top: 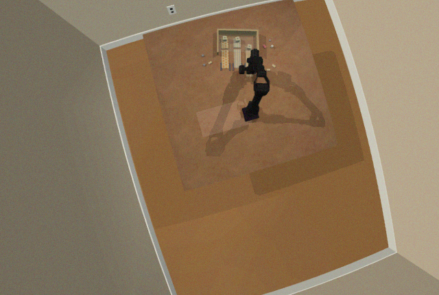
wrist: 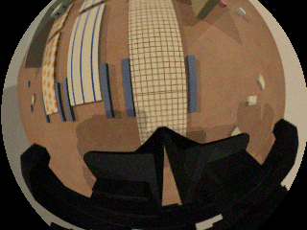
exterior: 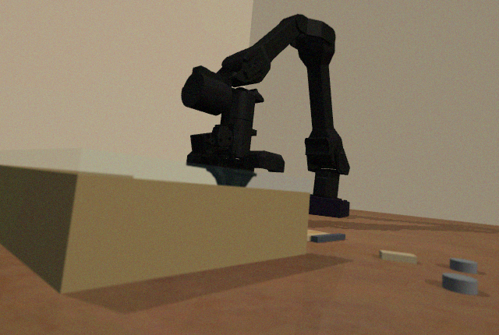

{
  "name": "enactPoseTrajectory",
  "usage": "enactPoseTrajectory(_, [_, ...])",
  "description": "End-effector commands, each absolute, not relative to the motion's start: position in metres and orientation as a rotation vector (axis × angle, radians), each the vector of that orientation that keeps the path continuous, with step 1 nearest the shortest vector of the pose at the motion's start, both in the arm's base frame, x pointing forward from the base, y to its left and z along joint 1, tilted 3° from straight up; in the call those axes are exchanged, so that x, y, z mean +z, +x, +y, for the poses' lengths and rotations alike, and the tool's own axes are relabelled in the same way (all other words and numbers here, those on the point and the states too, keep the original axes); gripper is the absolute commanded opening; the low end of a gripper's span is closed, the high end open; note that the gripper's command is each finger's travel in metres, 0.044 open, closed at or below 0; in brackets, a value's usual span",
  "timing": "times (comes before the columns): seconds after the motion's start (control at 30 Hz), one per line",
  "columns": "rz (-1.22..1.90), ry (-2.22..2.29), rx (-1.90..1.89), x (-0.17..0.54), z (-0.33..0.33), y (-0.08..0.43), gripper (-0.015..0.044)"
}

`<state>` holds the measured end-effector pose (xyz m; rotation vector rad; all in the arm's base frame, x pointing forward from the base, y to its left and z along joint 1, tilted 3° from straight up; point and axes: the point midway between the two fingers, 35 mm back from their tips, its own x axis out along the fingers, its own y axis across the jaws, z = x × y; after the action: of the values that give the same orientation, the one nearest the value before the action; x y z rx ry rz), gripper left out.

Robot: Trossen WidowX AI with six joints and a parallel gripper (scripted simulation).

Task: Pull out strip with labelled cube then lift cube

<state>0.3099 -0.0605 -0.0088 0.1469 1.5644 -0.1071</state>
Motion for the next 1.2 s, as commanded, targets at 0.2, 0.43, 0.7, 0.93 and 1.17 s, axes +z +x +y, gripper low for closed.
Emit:
enactPoseTrajectory(0.2, [1.588, 0.145, -0.109, -0.013, -0.058, 0.289, 0.0])
enactPoseTrajectory(0.43, [1.589, 0.145, -0.109, -0.013, -0.056, 0.278, 0.0])
enactPoseTrajectory(0.7, [1.591, 0.145, -0.109, -0.013, -0.053, 0.266, 0.0])
enactPoseTrajectory(0.93, [1.592, 0.145, -0.109, -0.013, -0.051, 0.256, 0.0])
enactPoseTrajectory(1.17, [1.593, 0.145, -0.109, -0.013, -0.05, 0.245, 0.0])
